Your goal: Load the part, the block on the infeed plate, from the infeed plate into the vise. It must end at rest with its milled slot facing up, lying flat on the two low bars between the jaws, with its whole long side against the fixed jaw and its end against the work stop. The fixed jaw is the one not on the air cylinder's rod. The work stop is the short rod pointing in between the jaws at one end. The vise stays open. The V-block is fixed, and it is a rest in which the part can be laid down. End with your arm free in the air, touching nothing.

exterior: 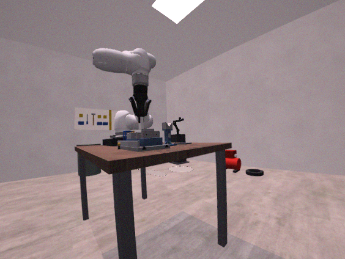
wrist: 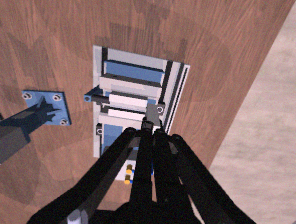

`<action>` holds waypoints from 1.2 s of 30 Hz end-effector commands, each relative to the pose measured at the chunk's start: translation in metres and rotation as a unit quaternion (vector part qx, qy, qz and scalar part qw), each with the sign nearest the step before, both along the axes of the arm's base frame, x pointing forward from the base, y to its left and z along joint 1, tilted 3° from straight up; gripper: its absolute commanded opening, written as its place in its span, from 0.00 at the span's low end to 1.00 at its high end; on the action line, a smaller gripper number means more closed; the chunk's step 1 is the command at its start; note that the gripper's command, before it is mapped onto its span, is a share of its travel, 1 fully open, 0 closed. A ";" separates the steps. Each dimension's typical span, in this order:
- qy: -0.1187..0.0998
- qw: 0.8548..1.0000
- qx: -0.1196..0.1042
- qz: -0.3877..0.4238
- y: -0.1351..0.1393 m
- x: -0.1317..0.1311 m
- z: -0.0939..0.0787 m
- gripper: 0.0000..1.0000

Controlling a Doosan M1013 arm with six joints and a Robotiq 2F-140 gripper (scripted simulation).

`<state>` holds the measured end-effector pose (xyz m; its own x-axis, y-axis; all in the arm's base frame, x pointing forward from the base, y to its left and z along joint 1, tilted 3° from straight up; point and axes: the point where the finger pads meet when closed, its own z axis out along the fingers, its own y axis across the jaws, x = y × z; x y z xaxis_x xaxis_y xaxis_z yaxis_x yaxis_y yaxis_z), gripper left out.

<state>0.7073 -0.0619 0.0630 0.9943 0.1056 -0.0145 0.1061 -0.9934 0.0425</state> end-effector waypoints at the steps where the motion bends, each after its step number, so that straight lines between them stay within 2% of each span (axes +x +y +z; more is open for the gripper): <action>1: 0.002 1.000 0.000 0.001 -0.006 -0.001 -0.004 0.00; 22: 0.002 1.000 0.000 0.001 -0.008 -0.001 -0.001 0.00; 36: 0.002 1.000 0.000 0.001 -0.007 0.000 0.025 0.00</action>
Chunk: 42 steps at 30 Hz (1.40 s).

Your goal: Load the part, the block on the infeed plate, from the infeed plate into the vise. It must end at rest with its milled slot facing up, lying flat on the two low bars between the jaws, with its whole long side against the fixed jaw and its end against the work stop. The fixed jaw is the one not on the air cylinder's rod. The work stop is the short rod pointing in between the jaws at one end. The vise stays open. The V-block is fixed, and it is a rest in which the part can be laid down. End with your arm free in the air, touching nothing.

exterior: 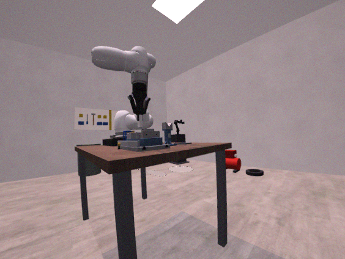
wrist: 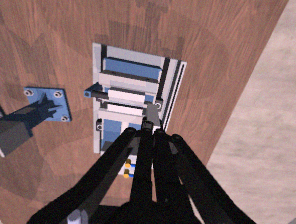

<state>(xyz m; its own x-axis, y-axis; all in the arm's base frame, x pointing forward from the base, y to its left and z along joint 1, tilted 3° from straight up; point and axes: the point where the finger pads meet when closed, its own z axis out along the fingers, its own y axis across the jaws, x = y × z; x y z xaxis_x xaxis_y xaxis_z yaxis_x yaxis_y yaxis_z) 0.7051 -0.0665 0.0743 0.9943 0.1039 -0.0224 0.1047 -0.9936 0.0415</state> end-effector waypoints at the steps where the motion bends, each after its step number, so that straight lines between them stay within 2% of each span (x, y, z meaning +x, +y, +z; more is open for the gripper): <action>1: -0.002 1.000 0.000 0.002 -0.002 0.002 0.014 0.00; 17: -0.002 1.000 0.000 0.002 -0.001 0.002 0.044 0.00; 42: -0.002 1.000 0.000 0.002 -0.001 0.002 0.047 0.00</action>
